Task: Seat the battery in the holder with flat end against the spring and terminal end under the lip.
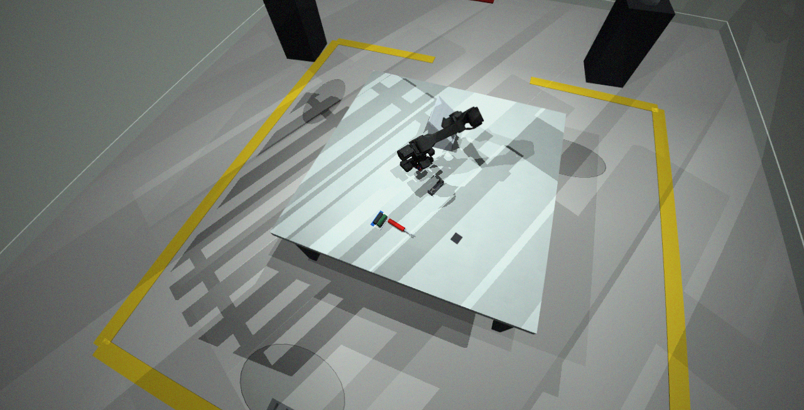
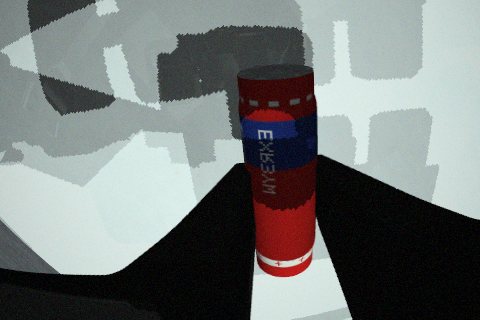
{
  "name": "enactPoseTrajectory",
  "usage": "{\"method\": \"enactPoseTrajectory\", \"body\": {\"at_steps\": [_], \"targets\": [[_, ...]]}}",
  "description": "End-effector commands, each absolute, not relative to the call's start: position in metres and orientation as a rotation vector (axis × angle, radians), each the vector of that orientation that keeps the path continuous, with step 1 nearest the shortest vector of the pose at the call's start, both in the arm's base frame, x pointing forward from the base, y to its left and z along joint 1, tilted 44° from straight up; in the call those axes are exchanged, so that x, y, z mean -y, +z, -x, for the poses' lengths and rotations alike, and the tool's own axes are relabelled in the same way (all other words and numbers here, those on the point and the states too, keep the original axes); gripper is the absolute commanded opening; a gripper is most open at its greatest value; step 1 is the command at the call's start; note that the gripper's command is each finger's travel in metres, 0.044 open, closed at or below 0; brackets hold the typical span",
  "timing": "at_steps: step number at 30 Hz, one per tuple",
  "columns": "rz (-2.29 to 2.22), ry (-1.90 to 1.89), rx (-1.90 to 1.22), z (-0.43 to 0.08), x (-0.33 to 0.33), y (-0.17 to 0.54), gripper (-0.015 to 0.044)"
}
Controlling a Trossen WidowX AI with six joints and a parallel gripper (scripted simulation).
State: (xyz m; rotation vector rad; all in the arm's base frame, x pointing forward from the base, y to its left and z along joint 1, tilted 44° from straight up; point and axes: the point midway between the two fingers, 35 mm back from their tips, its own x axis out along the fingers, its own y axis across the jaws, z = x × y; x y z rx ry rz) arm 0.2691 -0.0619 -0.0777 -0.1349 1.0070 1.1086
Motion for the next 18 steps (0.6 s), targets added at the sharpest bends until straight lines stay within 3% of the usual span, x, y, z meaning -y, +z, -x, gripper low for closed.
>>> {"method": "enactPoseTrajectory", "body": {"at_steps": [1, 18], "targets": [[0.021, 1.028, -1.082, -0.281, 0.057, -0.067, 0.006], [-0.52, 0.621, -1.38, -0.315, 0.029, -0.021, 0.006]]}}
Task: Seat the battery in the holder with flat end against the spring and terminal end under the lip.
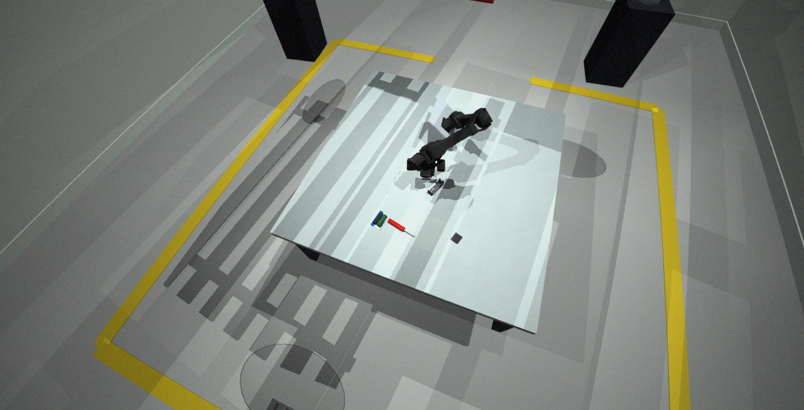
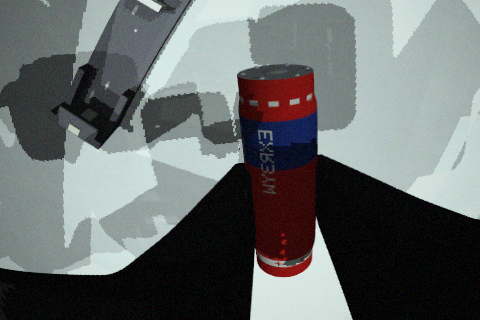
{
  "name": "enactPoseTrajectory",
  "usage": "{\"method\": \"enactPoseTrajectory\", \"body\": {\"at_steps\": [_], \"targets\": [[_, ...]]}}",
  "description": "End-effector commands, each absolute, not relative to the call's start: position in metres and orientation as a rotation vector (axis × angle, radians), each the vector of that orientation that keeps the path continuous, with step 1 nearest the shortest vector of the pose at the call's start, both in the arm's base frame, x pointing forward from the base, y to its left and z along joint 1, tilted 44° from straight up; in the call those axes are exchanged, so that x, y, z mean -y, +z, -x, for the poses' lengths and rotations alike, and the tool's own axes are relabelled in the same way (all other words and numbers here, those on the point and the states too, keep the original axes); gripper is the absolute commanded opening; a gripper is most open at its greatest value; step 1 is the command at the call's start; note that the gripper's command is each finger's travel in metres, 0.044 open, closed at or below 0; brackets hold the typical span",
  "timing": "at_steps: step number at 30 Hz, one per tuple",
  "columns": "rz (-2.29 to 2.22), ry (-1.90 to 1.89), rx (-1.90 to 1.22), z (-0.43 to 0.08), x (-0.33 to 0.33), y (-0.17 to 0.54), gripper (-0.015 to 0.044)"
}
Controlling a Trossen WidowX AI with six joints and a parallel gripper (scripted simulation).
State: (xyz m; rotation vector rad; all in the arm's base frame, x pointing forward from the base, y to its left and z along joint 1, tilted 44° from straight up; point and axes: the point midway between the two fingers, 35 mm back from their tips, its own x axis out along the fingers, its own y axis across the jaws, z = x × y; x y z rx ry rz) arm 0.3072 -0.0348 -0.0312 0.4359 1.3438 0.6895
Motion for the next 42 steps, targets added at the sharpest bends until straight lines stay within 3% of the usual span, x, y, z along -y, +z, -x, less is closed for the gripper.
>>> {"method": "enactPoseTrajectory", "body": {"at_steps": [1, 16, 42], "targets": [[-0.551, 0.595, -1.395, -0.317, 0.027, -0.019, 0.006], [-0.99, 0.199, -1.568, -0.336, -0.006, 0.024, 0.006], [-0.976, 0.342, -1.807, -0.332, -0.037, -0.002, 0.006]]}}
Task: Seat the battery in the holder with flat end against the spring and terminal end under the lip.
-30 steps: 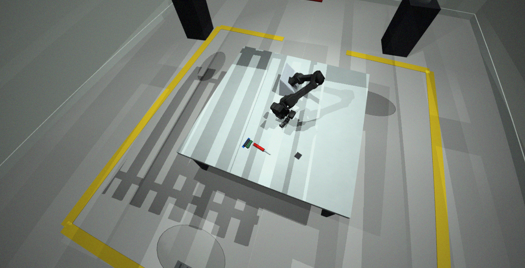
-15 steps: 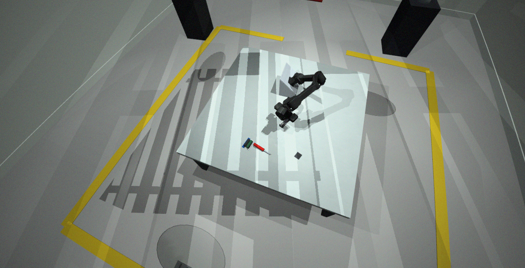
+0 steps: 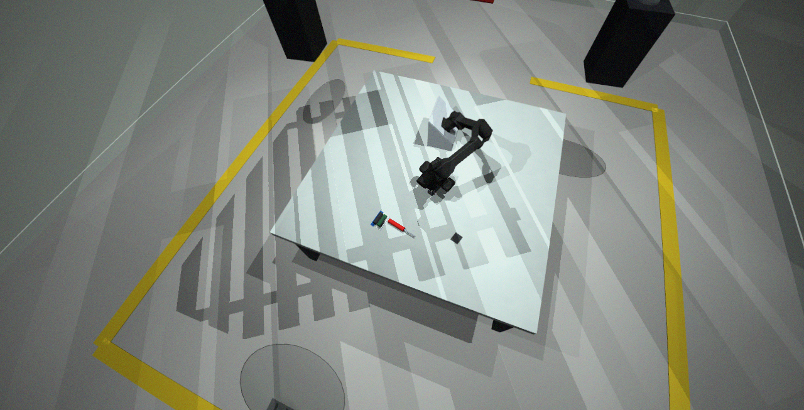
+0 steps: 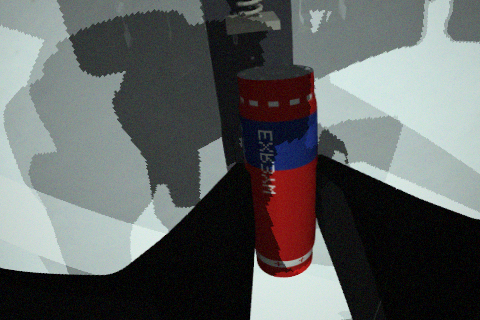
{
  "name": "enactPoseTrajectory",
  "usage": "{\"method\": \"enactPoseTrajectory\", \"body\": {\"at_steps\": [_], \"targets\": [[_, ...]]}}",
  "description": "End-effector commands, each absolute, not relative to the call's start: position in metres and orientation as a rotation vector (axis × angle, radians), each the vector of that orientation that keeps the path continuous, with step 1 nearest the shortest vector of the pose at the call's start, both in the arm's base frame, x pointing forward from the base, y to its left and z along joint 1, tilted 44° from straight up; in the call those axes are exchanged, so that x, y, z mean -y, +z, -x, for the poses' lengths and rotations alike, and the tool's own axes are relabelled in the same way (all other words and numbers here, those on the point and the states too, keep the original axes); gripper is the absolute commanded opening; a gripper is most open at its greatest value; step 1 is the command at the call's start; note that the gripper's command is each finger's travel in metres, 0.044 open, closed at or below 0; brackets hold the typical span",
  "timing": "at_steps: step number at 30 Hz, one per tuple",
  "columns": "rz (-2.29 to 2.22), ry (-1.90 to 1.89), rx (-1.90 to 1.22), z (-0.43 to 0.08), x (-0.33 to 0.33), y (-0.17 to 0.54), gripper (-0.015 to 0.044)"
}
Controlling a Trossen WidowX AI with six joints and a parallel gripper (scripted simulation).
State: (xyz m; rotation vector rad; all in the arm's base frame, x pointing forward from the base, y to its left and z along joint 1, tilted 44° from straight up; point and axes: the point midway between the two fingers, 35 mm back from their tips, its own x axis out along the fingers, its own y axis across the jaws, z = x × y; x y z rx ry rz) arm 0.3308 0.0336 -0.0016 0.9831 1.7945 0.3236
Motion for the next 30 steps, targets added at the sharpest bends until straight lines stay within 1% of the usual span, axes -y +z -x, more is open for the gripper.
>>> {"method": "enactPoseTrajectory", "body": {"at_steps": [1, 30], "targets": [[-0.974, 0.341, -1.807, -0.3322, -0.0367, -0.0021, 0.006], [-0.958, 0.423, -1.943, -0.3391, -0.041, -0.0106, 0.006]]}}
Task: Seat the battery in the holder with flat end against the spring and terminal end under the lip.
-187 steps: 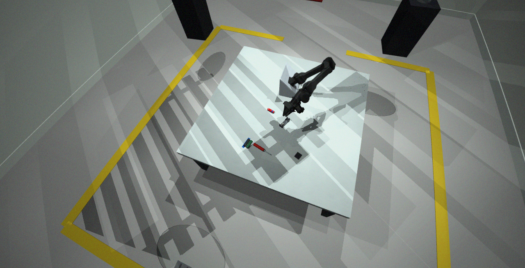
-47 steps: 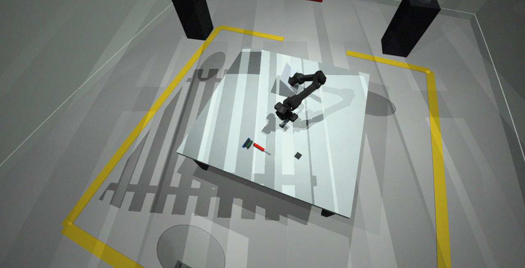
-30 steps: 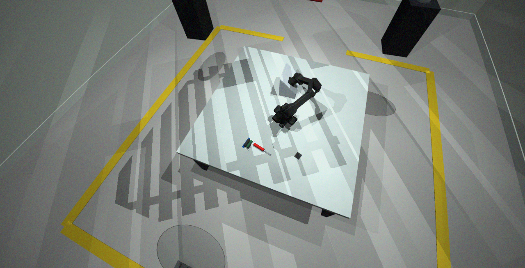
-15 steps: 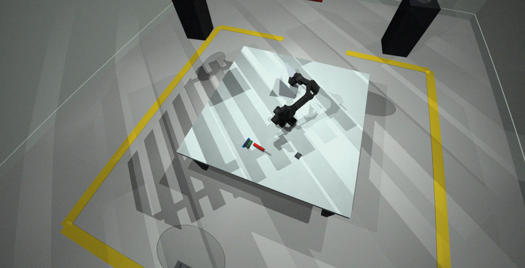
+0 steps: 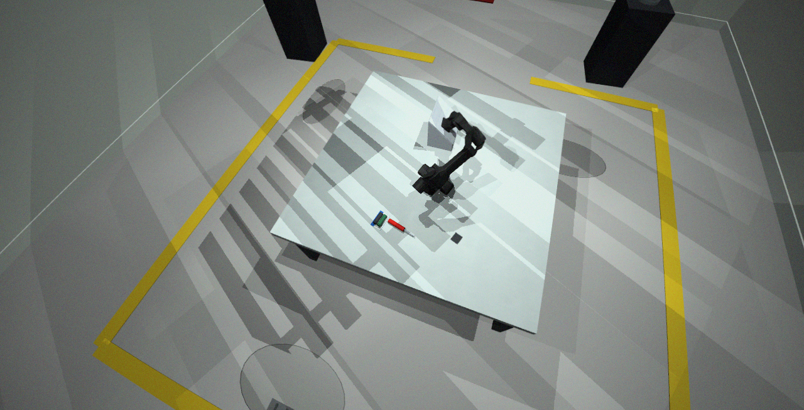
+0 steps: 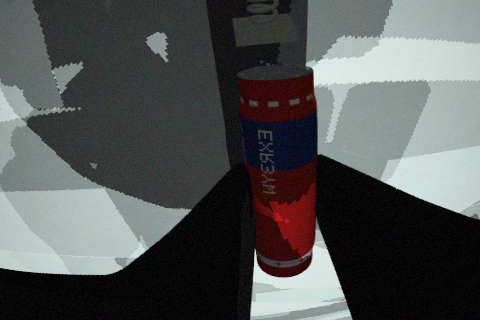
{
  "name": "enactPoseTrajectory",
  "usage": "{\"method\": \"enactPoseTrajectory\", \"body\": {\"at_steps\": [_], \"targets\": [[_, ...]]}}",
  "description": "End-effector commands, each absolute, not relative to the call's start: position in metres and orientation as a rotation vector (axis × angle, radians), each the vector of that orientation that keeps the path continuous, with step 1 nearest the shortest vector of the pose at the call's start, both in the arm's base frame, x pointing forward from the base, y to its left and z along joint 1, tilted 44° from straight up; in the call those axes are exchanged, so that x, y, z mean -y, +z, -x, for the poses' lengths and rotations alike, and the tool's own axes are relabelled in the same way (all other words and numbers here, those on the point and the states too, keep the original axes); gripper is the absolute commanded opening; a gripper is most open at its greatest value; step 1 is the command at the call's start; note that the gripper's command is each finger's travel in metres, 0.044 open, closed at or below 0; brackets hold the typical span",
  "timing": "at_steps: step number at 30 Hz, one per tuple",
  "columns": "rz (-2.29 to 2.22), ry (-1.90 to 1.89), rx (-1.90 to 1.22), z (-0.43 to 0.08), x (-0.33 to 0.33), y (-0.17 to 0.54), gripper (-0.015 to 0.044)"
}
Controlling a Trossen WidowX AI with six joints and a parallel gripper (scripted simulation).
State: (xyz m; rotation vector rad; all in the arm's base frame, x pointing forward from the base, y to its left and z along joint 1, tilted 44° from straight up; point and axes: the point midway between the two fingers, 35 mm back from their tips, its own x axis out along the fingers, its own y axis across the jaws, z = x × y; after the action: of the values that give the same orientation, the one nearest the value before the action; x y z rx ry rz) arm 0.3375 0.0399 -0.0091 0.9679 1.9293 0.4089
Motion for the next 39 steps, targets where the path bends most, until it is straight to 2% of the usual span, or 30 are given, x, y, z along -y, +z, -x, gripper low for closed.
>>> {"method": "enactPoseTrajectory", "body": {"at_steps": [1, 39], "targets": [[-0.958, 0.426, -1.948, -0.339, -0.041, -0.011, 0.006], [-0.958, 0.489, -2.038, -0.351, -0.043, -0.021, 0.006]]}}
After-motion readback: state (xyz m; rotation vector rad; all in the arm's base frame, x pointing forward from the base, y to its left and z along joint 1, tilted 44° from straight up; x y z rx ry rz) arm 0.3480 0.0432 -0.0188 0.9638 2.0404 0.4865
